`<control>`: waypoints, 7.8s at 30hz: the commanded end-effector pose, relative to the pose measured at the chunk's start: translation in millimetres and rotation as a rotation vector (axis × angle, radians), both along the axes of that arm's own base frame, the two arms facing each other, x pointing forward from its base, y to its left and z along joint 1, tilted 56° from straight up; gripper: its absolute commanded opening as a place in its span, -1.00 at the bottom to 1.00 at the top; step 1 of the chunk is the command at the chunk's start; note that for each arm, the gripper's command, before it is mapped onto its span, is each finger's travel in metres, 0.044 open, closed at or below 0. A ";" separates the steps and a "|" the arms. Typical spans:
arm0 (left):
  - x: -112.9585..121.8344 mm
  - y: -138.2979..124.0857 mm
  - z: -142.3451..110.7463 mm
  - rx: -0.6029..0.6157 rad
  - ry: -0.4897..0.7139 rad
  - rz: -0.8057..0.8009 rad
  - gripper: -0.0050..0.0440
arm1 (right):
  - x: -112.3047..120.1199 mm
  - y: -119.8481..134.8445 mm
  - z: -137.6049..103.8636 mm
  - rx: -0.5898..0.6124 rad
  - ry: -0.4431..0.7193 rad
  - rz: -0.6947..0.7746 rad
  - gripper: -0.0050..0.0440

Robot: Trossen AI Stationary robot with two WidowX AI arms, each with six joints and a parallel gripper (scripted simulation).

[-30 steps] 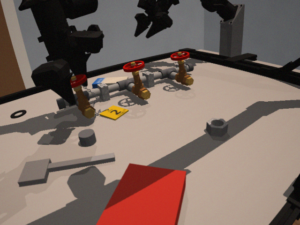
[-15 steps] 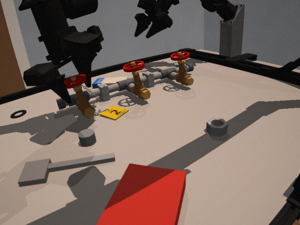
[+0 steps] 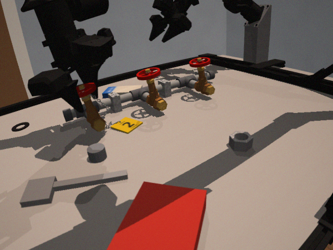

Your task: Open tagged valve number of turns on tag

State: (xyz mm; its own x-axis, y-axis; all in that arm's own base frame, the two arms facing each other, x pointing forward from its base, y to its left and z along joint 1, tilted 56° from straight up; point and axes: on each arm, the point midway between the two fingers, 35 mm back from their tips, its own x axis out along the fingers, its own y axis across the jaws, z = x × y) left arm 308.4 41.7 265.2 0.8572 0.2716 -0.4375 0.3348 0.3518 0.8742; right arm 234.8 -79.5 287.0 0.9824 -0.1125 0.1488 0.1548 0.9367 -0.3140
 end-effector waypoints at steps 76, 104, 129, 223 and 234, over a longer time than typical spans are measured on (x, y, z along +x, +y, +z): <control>0.0 0.0 0.0 0.080 0.025 -0.039 0.84 | 0.0 0.0 0.0 0.000 0.000 0.000 0.84; 0.0 0.0 -0.1 -0.255 -0.081 0.129 -0.80 | 0.0 0.0 0.0 0.000 0.000 0.000 0.84; 0.1 -0.3 -0.2 -1.301 -0.413 0.661 -0.80 | 0.0 0.0 0.0 0.000 0.000 0.000 0.84; 0.2 -0.2 -0.1 -1.111 -0.353 0.564 -0.80 | 0.0 0.0 0.0 0.000 0.000 0.000 0.84; 0.2 -0.2 -0.1 -1.278 -0.405 0.650 -0.70 | 0.0 0.0 0.0 0.000 0.000 0.000 0.84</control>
